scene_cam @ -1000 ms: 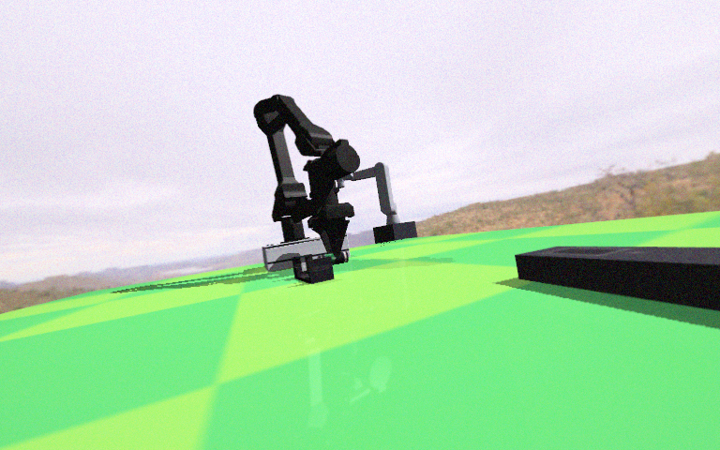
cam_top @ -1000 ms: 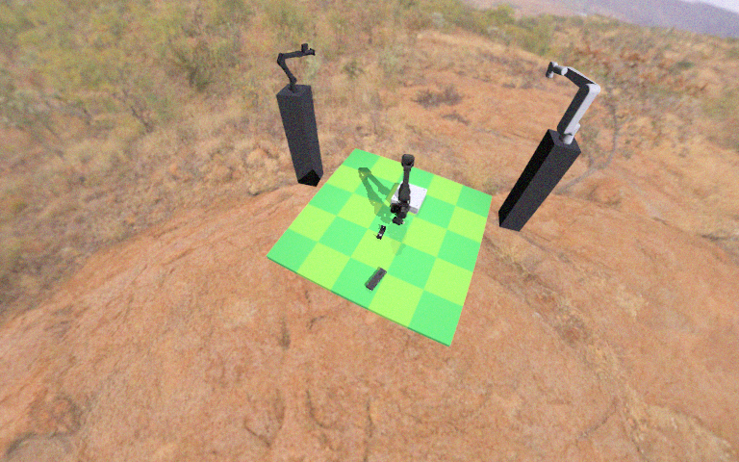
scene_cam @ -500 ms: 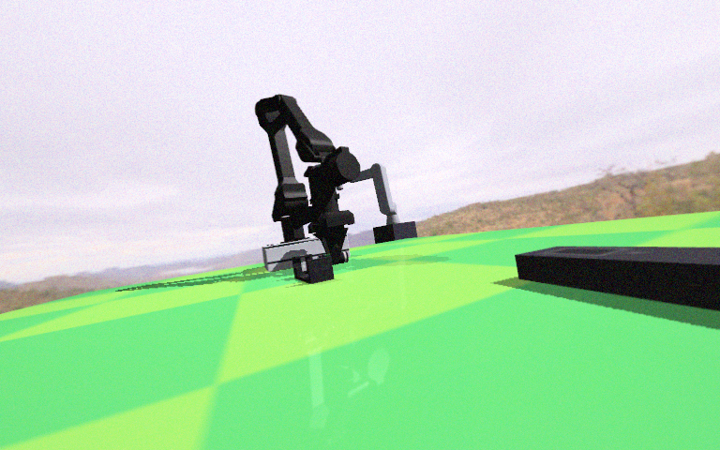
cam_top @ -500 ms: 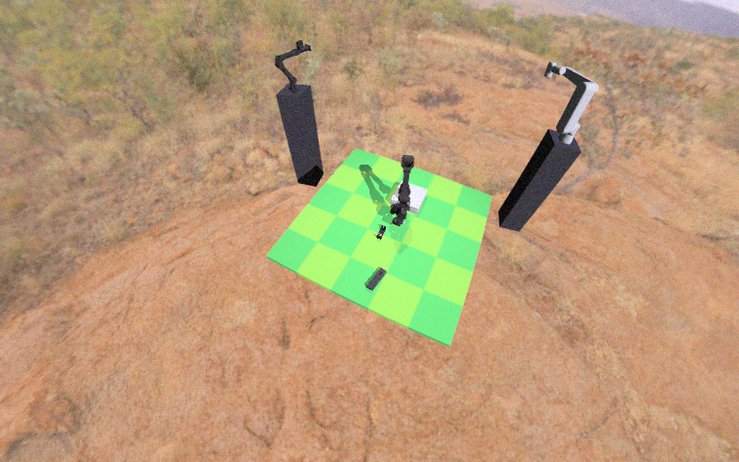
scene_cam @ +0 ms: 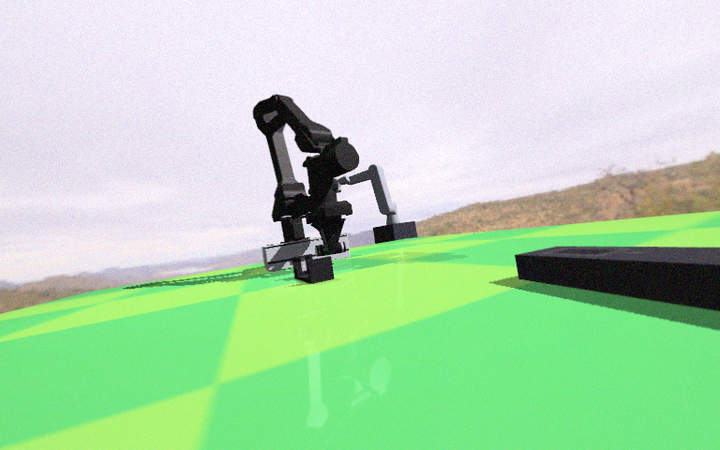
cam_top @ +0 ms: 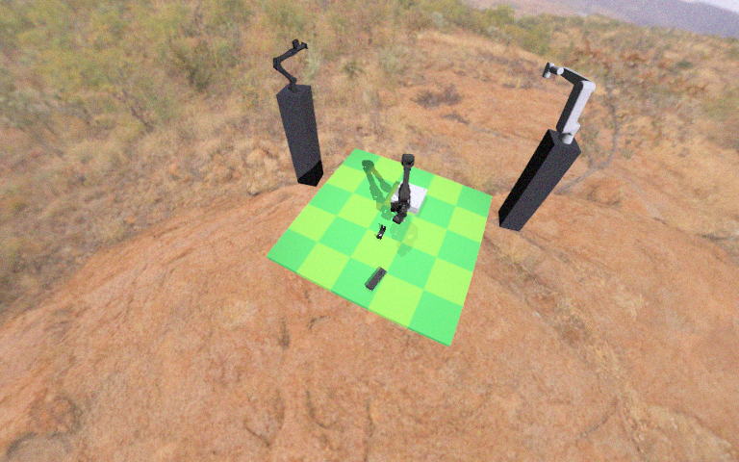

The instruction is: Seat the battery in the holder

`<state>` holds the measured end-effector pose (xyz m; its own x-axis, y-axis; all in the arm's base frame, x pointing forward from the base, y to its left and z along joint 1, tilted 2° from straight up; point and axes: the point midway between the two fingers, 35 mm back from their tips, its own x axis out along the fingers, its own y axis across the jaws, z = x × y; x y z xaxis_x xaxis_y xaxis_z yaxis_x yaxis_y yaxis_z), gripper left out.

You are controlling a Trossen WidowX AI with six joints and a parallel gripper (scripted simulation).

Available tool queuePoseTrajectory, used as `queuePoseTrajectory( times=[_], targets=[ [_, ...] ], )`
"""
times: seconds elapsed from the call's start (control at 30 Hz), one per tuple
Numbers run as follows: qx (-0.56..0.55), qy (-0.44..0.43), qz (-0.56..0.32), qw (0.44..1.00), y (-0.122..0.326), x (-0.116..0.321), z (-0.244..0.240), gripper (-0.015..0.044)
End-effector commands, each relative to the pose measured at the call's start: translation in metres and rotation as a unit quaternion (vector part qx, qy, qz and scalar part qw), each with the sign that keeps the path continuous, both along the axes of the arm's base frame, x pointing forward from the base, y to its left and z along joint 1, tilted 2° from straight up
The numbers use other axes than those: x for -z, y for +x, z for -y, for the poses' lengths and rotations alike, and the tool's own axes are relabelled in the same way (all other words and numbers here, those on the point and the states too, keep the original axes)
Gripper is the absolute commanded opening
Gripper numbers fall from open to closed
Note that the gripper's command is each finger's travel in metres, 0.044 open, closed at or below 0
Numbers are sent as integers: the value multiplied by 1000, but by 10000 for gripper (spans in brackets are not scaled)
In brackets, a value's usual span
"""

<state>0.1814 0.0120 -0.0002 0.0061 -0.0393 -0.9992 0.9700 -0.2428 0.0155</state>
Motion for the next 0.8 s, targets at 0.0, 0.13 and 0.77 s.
queuePoseTrajectory(
  times=[0.0, 0.13, 0.77],
  targets=[
    [0, 0, 11, 1000, 2, -26, -1, 83],
    [0, 0, 11, 1000, 2, -27, -1, 83],
    [-342, -7, -1, 940, 62, -50, 32, 83]
  ],
)
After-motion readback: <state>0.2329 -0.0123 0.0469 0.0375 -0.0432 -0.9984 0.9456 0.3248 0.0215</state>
